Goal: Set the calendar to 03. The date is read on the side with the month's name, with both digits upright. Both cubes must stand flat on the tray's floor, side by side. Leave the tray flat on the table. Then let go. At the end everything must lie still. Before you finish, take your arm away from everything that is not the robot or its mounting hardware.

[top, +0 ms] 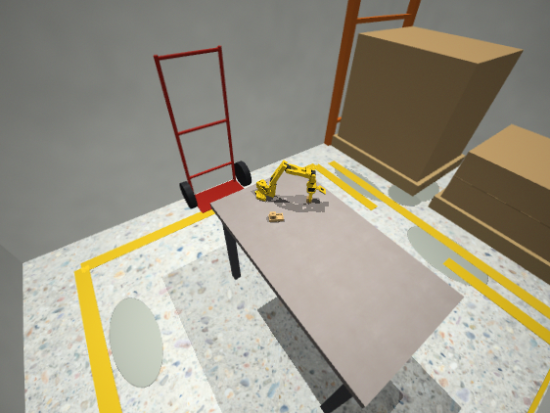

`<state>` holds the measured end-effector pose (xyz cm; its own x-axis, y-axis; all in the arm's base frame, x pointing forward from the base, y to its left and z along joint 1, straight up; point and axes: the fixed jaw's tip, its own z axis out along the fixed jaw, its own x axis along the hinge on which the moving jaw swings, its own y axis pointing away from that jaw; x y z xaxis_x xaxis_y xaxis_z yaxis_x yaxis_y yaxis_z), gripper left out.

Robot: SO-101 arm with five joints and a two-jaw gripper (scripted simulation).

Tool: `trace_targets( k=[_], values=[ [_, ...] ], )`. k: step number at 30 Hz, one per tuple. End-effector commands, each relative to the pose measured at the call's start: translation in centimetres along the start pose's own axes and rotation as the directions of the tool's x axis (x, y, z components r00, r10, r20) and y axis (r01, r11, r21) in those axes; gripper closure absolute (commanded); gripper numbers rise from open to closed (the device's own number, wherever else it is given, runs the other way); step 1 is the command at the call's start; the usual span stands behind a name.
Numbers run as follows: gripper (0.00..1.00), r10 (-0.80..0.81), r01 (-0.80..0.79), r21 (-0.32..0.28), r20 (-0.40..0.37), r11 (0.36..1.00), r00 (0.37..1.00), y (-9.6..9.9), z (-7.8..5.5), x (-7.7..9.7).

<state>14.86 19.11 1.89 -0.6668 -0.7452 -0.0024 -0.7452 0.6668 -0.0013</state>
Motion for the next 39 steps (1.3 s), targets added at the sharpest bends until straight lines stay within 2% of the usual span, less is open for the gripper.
trace_targets(
  k=[1, 13, 25, 34, 39],
  values=[
    [0.78, -0.002, 0.002, -0.002, 0.031, 1.0, 1.0, -0.26, -0.45, -0.37],
    [0.83, -0.002, 0.002, -0.002, 0.031, 1.0, 1.0, -0.57, -0.45, -0.37],
    [0.84, -0.002, 0.002, -0.002, 0.031, 1.0, 1.0, -0.62, -0.45, -0.37],
    [0.98, -0.002, 0.002, -0.002, 0.031, 1.0, 1.0, -0.62, -0.45, -0.37],
    [1.0, -0.002, 0.002, -0.002, 0.031, 1.0, 1.0, -0.62, -0.45, -0.37]
  ],
)
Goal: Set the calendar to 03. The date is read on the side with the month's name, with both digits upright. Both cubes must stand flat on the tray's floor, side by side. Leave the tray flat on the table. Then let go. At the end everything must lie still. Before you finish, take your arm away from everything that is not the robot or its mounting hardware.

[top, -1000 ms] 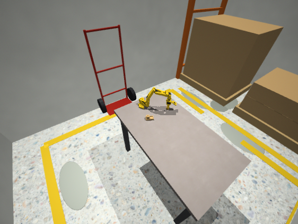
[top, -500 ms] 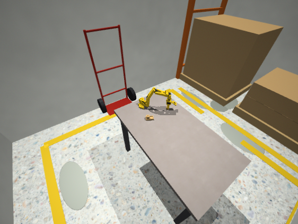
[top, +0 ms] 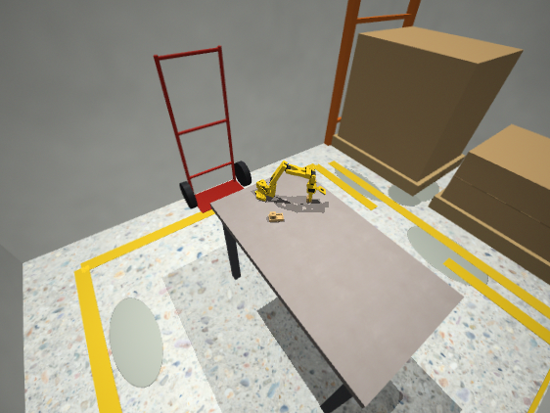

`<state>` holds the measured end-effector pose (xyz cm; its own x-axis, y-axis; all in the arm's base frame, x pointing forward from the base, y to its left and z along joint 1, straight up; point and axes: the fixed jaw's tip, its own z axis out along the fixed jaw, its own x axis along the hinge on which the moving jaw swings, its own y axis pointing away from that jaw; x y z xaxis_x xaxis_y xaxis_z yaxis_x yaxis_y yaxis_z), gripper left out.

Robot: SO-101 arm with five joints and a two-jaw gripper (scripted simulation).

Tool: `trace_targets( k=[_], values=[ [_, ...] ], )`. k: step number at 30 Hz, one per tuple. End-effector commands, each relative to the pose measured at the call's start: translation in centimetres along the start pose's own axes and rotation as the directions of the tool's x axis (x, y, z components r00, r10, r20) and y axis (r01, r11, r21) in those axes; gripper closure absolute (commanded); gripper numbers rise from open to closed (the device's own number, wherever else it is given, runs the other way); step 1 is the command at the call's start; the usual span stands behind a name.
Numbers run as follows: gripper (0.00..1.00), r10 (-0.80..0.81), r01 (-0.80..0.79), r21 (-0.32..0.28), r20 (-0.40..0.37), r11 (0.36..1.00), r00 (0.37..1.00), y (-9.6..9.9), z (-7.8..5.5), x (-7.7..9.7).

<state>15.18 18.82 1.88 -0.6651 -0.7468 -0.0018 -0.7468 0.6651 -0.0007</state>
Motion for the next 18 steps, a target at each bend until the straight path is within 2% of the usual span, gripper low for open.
trace_targets(
  k=[1, 8, 16, 18],
  values=[
    [1.0, 0.0, 0.0, -0.001, 0.032, 1.0, 0.999, -0.2, -0.5, -0.4],
    [1.0, 0.0, 0.0, -0.001, 0.034, 1.0, 0.999, -0.2, -0.9, -0.4],
    [1.0, 0.0, 0.0, -0.001, 0.044, 1.0, 0.999, 0.0, -3.0, -0.5],
    [1.0, 0.0, 0.0, -0.001, 0.044, 1.0, 0.999, 0.0, -3.0, -0.5]
  ],
)
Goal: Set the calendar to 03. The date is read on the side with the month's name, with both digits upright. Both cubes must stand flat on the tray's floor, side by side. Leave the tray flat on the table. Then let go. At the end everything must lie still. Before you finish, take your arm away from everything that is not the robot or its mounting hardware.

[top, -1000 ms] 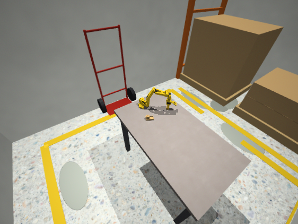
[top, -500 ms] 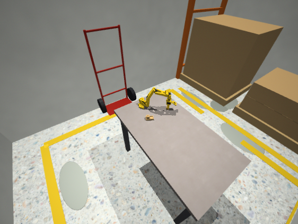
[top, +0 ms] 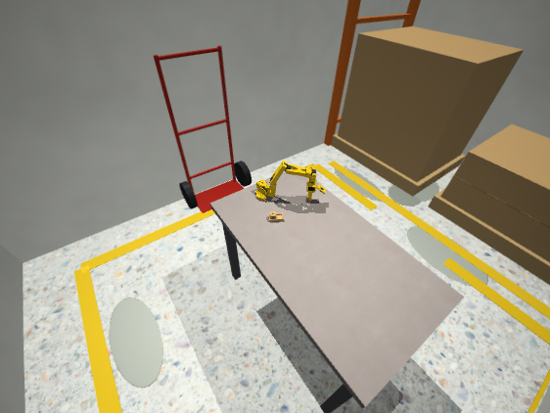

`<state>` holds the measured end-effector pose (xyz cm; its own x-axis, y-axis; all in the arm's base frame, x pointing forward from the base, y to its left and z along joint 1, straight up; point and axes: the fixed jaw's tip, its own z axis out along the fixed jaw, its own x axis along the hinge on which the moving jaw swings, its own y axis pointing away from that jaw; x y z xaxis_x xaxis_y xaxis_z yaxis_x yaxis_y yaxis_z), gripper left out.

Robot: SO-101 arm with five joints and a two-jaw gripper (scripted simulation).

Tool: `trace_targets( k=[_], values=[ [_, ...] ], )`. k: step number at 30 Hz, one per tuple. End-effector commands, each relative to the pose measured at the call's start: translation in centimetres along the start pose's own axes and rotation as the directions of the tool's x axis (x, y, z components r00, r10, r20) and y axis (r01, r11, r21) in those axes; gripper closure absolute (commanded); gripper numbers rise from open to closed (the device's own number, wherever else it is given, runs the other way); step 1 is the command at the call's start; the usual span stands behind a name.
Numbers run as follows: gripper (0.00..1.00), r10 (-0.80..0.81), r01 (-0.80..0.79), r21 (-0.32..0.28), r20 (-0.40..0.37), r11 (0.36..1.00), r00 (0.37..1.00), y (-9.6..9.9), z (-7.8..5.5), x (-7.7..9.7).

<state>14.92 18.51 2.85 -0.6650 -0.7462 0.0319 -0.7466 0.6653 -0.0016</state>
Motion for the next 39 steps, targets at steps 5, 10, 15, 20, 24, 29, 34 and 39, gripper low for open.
trace_targets(
  k=[5, 10, 15, 20, 24, 29, 34, 39],
  values=[
    [1.0, -0.001, 0.001, -0.003, 0.084, 1.0, 0.996, 0.1, -3.5, -0.6],
    [1.0, -0.001, 0.001, -0.003, 0.088, 1.0, 0.996, 0.2, -4.3, -0.5],
    [1.0, -0.001, 0.001, -0.003, 0.097, 1.0, 0.995, 0.2, -4.5, -0.6],
    [1.0, -0.001, 0.001, -0.003, 0.097, 1.0, 0.995, 0.2, -4.5, -0.6],
    [1.0, -0.001, 0.001, -0.003, 0.097, 1.0, 0.995, 0.2, -4.5, -0.6],
    [1.0, -0.001, 0.001, -0.003, 0.097, 1.0, 0.995, 0.2, -4.5, -0.6],
    [1.0, -0.001, 0.001, -0.003, 0.097, 1.0, 0.995, 0.2, -4.5, -0.6],
    [1.0, -0.007, 0.008, -0.003, 0.097, 1.0, 0.995, 0.2, -4.5, -0.6]
  ],
)
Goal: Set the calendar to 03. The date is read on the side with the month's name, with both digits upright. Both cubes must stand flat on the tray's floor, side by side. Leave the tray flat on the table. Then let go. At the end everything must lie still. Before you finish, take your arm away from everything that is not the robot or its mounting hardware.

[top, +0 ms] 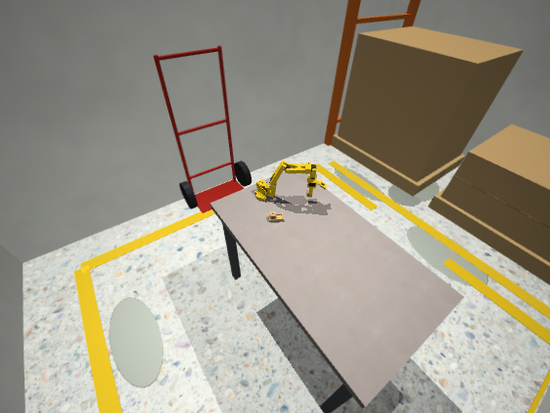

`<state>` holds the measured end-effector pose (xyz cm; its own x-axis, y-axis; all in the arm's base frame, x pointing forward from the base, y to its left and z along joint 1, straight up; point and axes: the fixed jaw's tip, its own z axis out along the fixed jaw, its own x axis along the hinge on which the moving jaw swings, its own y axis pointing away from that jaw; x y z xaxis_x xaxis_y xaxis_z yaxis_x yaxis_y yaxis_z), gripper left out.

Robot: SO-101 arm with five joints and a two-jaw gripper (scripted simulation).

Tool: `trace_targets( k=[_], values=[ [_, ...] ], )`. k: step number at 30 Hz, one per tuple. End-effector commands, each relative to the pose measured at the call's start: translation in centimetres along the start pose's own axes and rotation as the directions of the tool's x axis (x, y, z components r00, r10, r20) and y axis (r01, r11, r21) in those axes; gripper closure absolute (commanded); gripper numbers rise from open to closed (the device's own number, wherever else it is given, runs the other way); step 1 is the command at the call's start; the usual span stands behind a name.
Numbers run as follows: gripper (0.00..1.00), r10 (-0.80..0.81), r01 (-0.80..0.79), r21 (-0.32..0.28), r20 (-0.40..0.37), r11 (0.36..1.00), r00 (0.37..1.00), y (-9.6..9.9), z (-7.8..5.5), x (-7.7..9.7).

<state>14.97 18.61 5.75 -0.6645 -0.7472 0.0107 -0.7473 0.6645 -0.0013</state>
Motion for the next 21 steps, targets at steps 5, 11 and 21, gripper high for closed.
trace_targets(
  k=[5, 11, 21],
  values=[
    [1.0, -0.046, 0.046, 0.001, 0.076, 0.999, 0.996, 0.18, -1.62, -0.54],
    [1.0, -0.135, 0.135, 0.007, 0.075, 0.991, 0.988, 0.17, -1.61, -0.47],
    [1.0, -0.403, 0.402, 0.028, 0.071, 0.915, 0.912, 0.11, -1.6, -0.26]
  ],
)
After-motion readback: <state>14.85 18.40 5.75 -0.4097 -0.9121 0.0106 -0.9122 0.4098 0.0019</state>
